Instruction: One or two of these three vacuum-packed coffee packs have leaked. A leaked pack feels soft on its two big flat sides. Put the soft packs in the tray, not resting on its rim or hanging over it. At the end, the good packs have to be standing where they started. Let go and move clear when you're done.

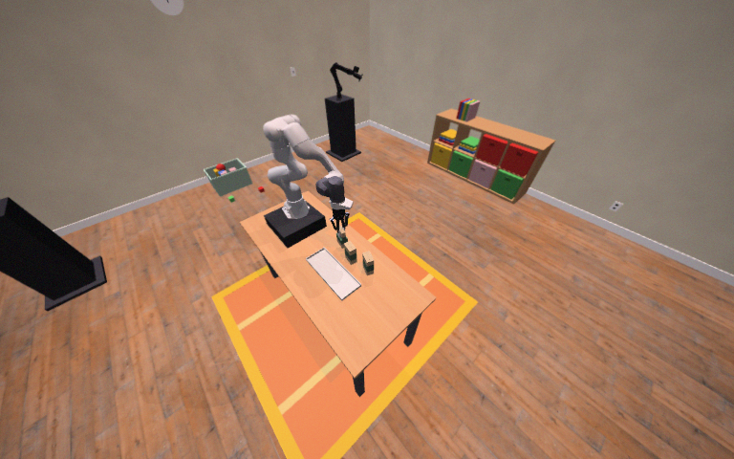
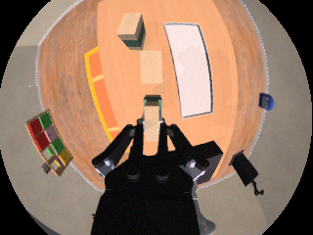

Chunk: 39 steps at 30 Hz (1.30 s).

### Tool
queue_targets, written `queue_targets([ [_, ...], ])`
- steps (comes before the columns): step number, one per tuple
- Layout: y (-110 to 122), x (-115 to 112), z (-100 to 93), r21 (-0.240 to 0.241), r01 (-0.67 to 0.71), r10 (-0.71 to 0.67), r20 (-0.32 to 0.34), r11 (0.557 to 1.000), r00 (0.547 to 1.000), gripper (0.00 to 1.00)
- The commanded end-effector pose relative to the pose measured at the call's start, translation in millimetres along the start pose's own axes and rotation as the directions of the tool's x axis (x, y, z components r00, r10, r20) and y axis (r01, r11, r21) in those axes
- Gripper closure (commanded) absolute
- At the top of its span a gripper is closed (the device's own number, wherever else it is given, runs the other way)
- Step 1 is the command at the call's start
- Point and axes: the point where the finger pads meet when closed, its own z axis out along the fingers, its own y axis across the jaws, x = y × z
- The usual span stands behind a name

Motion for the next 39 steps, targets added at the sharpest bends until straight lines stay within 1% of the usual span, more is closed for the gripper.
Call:
queue_targets([
  [1,1.4,-3.3,-4.0,0.001,0.027,-0.027,0.014,1.000,1.000,0.77],
  [17,1.5,-3.2,-4.6,0.001,0.027,-0.027,0.014,1.000,1.000,0.77],
  [22,6.5,-2.1,-4.6,0.001,0.027,-0.027,0.014,1.000,1.000,0.77],
  [26,18.4,0.5,-4.5,0.001,0.027,-0.027,0.014,1.000,1.000,0.77],
  [31,43.6,6.1,-4.4,0.001,0.027,-0.027,0.014,1.000,1.000,0.77],
  [33,43.6,6.1,-4.4,0.001,0.027,-0.027,0.014,1.000,1.000,0.77],
  [39,84.0,15.1,-4.3,0.001,0.027,-0.027,0.014,1.000,1.000,0.77],
])
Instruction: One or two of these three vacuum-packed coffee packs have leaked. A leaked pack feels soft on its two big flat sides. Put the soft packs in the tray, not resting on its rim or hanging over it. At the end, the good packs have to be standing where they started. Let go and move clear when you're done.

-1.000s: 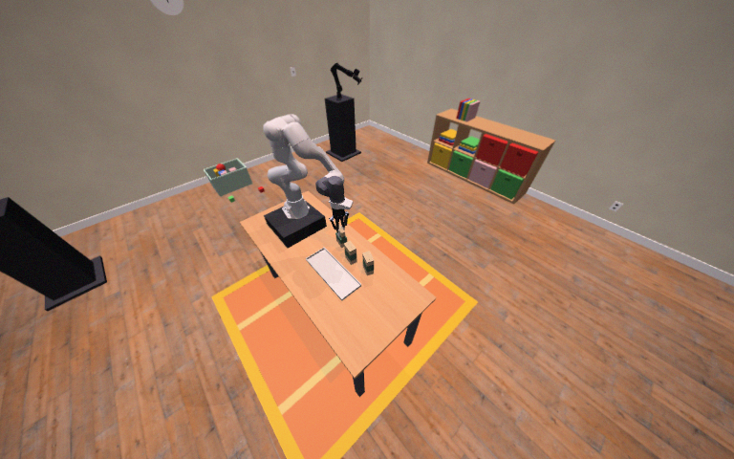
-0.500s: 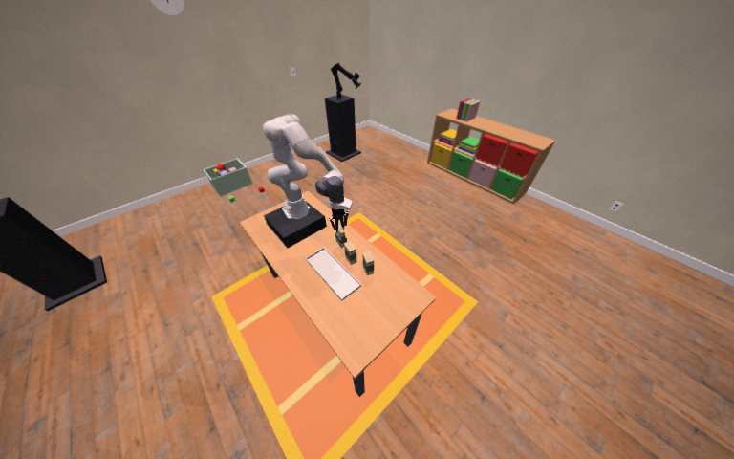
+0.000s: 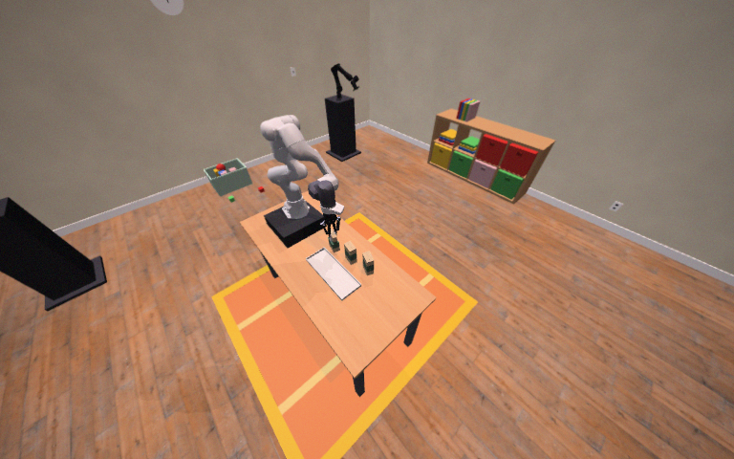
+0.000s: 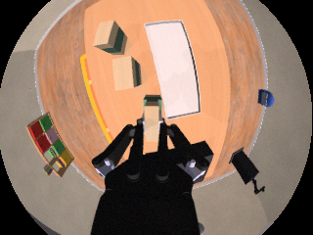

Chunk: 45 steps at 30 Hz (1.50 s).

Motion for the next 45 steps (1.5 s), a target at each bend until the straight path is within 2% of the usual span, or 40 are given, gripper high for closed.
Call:
queue_targets([
  [1,26.6,7.7,-1.4,0.003,0.054,-0.054,-0.004,0.999,0.999,0.77],
  [9,78.3,20.7,-1.3,0.003,0.054,-0.054,-0.004,0.999,0.999,0.77],
  [11,78.3,20.7,-1.3,0.003,0.054,-0.054,-0.004,0.999,0.999,0.77],
  [18,104.1,27.2,-1.2,0.003,0.054,-0.054,-0.004,0.999,0.999,0.77],
  [45,109.3,28.5,1.5,0.003,0.054,-0.054,-0.004,0.999,0.999,0.77],
])
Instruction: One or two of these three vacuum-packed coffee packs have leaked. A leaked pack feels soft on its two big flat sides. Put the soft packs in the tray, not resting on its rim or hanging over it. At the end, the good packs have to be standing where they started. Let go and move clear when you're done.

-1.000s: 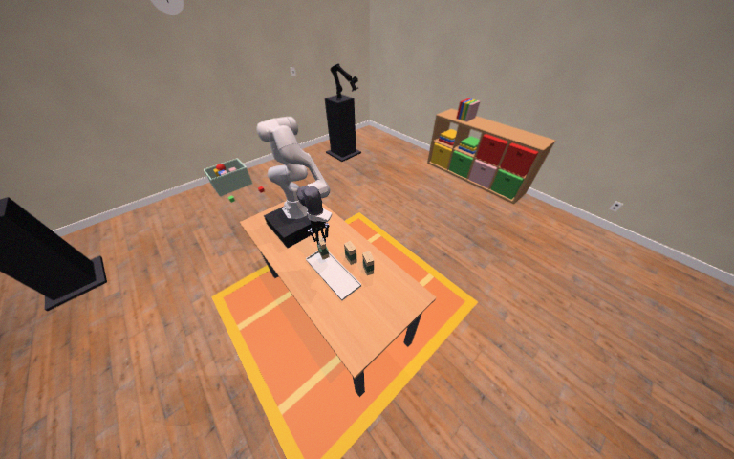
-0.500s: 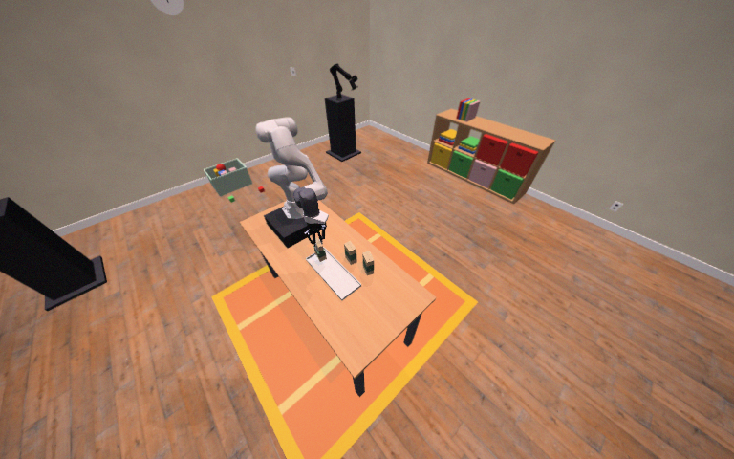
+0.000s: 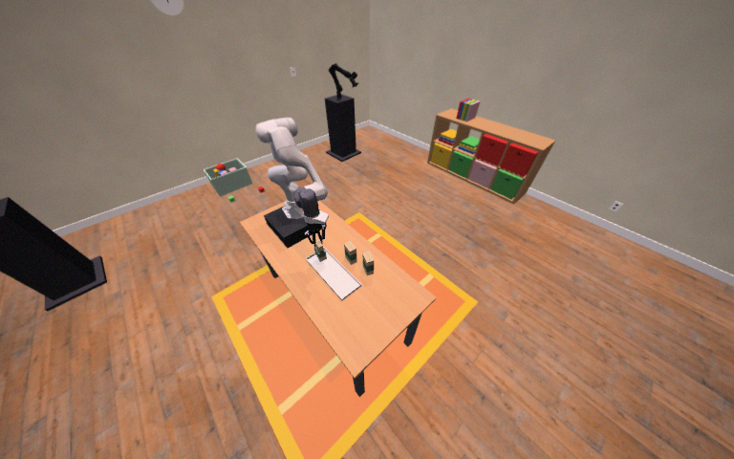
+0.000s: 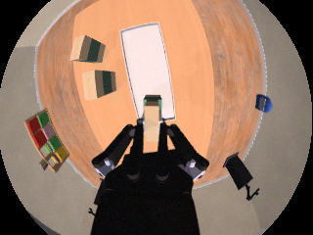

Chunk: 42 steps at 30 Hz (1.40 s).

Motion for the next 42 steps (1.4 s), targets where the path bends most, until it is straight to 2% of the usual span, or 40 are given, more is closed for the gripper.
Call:
queue_targets([
  [1,2.3,2.7,0.5,-0.001,0.008,-0.008,-0.006,1.000,1.000,0.77],
  [15,2.4,2.9,30.4,-0.001,0.008,-0.008,-0.006,1.000,1.000,0.77],
  [23,2.4,3.0,40.4,-0.001,0.008,-0.008,-0.006,1.000,1.000,0.77],
  [42,2.4,3.0,43.8,-0.001,0.008,-0.008,-0.006,1.000,1.000,0.77],
])
